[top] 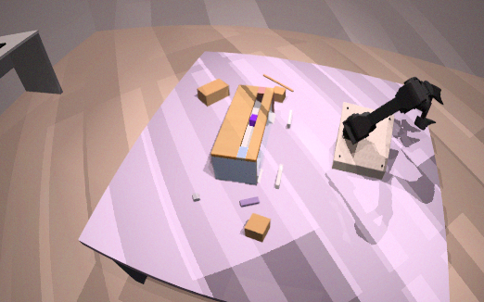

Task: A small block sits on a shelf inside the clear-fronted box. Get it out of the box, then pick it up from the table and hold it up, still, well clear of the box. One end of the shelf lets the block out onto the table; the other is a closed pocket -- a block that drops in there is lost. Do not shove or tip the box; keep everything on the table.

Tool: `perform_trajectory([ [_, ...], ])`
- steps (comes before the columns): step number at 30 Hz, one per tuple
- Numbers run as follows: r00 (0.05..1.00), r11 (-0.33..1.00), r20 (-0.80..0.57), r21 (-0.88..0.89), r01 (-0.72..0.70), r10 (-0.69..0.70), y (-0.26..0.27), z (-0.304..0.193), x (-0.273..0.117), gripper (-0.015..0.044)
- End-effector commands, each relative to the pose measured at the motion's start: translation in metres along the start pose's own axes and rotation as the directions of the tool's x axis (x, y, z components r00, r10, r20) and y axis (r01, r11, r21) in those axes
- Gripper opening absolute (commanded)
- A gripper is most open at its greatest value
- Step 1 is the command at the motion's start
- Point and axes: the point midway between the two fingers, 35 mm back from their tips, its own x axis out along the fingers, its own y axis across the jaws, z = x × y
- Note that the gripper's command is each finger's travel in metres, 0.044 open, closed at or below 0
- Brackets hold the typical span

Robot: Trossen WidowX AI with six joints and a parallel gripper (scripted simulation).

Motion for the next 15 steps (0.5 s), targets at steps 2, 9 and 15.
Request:
perform_trajectory([
  [2, 0.999, 1.0, 0.024, -0.01, 0.023, -0.023, -0.009, 0.007, -0.004, 0.04],
  [9, 0.935, 0.965, 0.283, -0.088, 0.247, -0.214, -0.09, 0.08, -0.063, 0.04],
  [15, 0.811, 0.91, 0.505, -0.108, 0.4, -0.296, -0.132, 0.139, -0.136, 0.04],
])
